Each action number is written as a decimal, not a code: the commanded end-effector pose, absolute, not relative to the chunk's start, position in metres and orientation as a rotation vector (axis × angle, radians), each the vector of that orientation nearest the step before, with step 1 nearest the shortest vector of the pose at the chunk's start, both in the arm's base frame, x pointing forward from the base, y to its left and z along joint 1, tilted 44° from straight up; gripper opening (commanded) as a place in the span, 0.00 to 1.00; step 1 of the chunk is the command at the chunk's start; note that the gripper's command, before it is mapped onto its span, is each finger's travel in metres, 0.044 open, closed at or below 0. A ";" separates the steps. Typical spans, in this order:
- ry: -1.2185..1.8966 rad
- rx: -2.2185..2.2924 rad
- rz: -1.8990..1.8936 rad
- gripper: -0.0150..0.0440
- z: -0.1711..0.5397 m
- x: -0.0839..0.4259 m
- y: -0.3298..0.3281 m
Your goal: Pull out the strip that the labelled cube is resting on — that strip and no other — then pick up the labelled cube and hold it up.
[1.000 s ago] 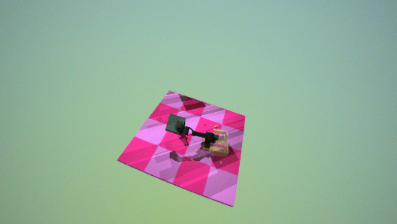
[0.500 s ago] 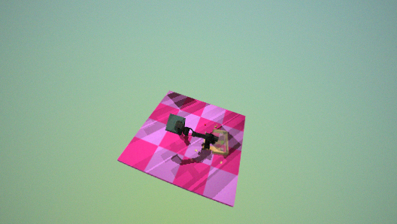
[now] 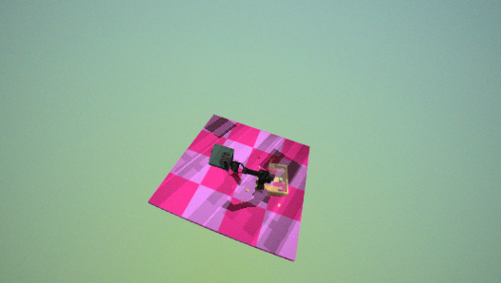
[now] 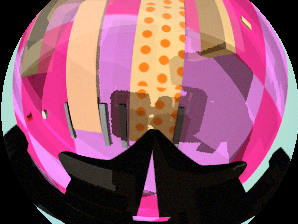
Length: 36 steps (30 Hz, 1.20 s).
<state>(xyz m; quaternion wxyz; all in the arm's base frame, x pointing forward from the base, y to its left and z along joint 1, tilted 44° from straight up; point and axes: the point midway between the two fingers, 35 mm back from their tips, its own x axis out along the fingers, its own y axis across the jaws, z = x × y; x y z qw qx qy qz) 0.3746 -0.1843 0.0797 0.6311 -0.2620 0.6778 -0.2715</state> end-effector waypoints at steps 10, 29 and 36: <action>1.565 -0.602 -0.615 0.25 0.062 0.369 -0.200; 1.565 -0.603 -0.615 0.25 0.058 0.368 -0.204; 1.565 -0.603 -0.615 0.25 0.058 0.368 -0.205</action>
